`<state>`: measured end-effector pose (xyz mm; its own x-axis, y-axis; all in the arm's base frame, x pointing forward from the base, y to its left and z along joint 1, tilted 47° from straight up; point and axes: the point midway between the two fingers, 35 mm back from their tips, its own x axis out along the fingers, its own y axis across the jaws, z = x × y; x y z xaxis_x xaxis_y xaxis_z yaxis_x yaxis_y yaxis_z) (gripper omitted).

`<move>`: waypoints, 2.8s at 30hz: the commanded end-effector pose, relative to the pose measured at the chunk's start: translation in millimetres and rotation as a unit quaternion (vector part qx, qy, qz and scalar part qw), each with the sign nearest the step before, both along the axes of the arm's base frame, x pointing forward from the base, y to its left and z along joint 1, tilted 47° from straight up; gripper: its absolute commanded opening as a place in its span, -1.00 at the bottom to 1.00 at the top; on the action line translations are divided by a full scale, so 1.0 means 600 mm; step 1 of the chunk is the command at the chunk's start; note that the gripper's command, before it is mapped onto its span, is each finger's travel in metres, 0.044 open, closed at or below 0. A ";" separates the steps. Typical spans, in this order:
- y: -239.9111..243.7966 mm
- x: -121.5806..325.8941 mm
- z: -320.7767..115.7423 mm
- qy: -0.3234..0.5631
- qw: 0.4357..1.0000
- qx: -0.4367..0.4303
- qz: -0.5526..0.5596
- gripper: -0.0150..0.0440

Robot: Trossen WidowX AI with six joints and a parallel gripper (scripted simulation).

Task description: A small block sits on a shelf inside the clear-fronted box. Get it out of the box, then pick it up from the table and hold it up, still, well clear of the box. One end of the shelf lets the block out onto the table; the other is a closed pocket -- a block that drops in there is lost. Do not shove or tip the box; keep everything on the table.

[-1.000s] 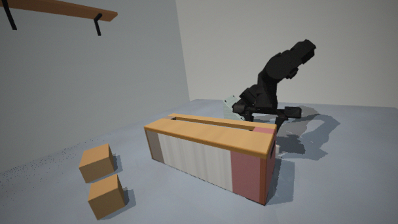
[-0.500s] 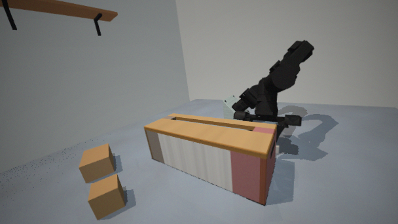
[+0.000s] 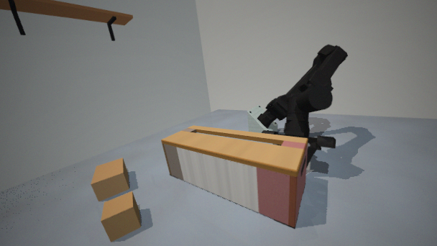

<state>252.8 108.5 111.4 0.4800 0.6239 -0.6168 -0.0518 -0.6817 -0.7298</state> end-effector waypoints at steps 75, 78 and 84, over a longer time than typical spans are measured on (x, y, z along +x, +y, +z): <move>-0.116 -0.020 0.054 0.482 0.678 0.333 -0.444 -0.49; -0.120 -0.021 0.054 0.509 0.629 0.352 -0.470 -0.49; -0.128 -0.023 0.055 0.558 0.524 0.385 -0.516 -0.49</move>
<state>238.8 34.1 144.2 0.4202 0.6505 -0.6327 -0.8387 0.5446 0.0029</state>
